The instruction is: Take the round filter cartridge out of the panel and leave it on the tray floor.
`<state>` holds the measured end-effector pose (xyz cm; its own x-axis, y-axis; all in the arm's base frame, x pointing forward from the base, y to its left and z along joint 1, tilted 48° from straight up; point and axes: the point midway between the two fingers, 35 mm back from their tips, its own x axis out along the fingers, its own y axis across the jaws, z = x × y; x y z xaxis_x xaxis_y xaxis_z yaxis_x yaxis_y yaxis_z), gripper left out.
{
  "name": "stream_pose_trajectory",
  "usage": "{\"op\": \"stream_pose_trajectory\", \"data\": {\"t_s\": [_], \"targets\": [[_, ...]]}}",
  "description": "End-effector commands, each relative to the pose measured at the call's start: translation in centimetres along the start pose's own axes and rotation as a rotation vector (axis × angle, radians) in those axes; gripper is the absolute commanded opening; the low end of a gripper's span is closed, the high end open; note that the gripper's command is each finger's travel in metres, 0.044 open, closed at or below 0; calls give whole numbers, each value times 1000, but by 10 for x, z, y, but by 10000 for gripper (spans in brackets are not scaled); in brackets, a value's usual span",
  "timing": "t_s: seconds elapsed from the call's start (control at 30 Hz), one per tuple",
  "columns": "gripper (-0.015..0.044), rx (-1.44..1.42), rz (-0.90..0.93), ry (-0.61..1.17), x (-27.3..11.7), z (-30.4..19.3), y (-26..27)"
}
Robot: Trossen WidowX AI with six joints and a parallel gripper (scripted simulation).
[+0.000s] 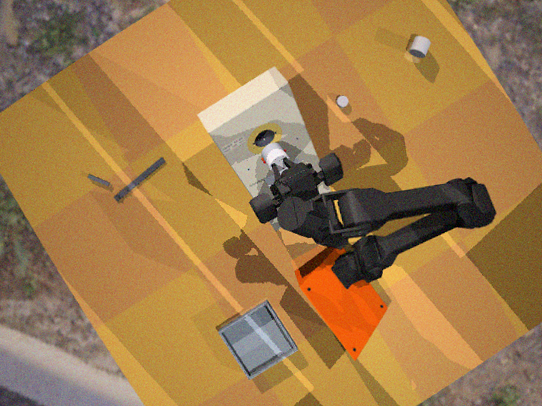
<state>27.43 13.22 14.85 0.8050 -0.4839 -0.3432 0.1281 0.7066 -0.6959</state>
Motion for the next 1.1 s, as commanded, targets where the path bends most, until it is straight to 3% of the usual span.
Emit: {"op": "stream_pose_trajectory", "data": {"t_s": [0.0, 0.57, 0.7, 1.07], "targets": [[0, 14, -1, -9, 0, -10, -2], [0, 14, -1, -9, 7, -65, -6], [99, -7, 0, 2, 7, -59, -4], [99, 11, -1, -7, 7, -65, -6]]}}
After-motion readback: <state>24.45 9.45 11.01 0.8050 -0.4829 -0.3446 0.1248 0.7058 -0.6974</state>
